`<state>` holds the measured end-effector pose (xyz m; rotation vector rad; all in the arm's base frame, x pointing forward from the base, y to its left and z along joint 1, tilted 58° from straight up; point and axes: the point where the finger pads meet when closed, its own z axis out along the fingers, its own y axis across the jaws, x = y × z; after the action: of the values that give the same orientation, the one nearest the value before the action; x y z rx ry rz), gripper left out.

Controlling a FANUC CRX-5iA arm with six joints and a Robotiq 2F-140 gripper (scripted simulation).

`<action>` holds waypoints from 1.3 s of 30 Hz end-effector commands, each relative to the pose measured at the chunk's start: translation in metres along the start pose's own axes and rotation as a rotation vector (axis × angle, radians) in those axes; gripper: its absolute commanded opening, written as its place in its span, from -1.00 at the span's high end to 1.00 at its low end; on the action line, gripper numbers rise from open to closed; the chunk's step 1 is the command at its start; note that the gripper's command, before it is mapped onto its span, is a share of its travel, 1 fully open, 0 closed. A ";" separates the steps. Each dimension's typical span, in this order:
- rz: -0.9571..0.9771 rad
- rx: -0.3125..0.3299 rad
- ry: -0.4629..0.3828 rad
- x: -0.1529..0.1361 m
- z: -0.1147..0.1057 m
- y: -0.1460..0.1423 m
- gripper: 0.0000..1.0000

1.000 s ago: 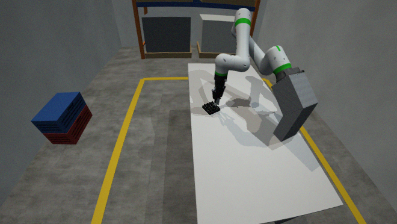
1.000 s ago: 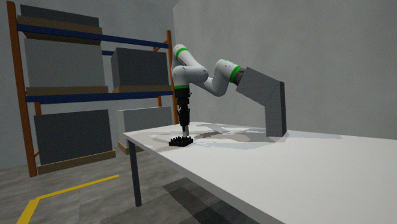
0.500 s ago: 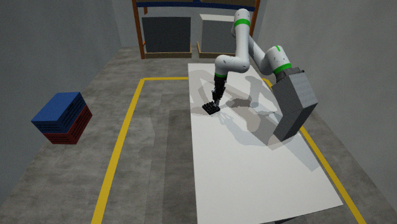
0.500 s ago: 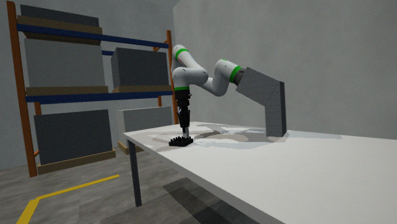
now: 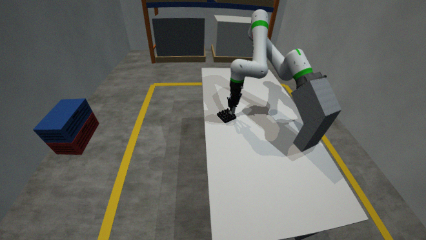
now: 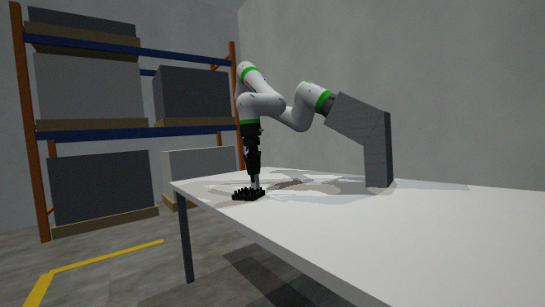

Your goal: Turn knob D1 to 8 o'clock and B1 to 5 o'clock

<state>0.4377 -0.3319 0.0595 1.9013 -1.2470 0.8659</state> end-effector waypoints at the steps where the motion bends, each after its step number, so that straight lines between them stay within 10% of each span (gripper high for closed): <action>1: 0.000 0.000 0.000 0.000 0.000 0.000 0.77; 39: 0.000 0.000 0.000 0.000 0.000 0.000 0.90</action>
<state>0.4377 -0.3319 0.0595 1.9014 -1.2470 0.8660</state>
